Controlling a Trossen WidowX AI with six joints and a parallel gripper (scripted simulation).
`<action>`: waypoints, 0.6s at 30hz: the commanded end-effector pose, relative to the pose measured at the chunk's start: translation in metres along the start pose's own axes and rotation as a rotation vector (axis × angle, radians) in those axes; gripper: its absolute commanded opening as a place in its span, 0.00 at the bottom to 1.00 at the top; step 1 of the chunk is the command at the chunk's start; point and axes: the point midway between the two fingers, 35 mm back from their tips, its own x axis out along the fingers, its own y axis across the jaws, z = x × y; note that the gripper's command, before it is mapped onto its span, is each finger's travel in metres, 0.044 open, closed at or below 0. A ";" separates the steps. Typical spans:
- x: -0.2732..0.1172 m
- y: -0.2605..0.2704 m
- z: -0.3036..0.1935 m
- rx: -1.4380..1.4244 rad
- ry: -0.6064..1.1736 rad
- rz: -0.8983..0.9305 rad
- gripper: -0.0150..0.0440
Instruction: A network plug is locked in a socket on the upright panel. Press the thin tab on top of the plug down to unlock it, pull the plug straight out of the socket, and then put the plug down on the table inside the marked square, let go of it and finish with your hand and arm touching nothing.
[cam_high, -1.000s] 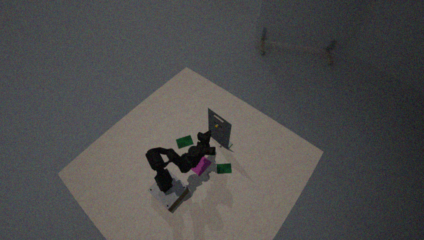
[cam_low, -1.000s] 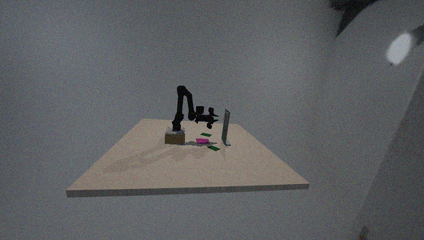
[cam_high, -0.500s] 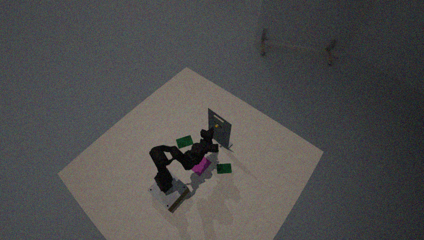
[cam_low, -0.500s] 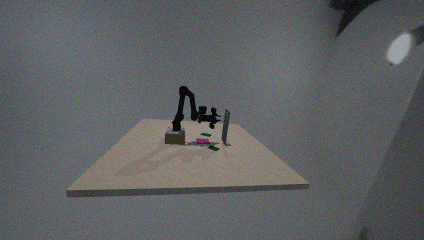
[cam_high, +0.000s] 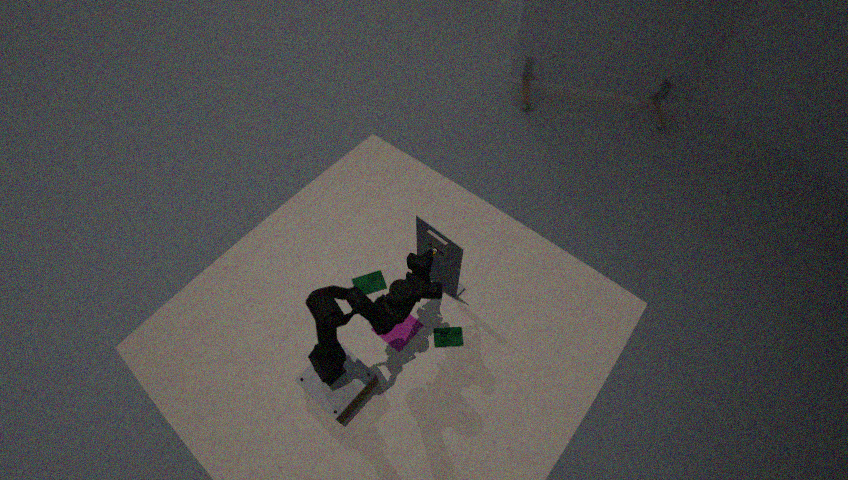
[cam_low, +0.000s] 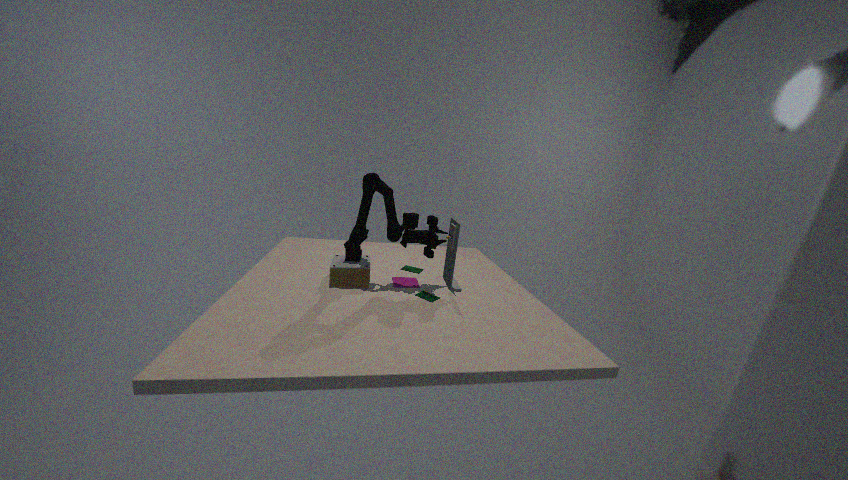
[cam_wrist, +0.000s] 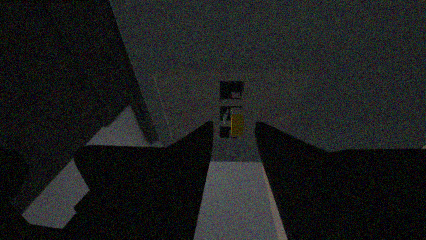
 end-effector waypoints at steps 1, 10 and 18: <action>0.006 0.000 0.001 0.004 -0.001 0.000 0.52; 0.011 0.000 0.002 0.004 -0.002 0.000 0.41; 0.011 0.000 0.002 0.004 -0.002 0.000 0.32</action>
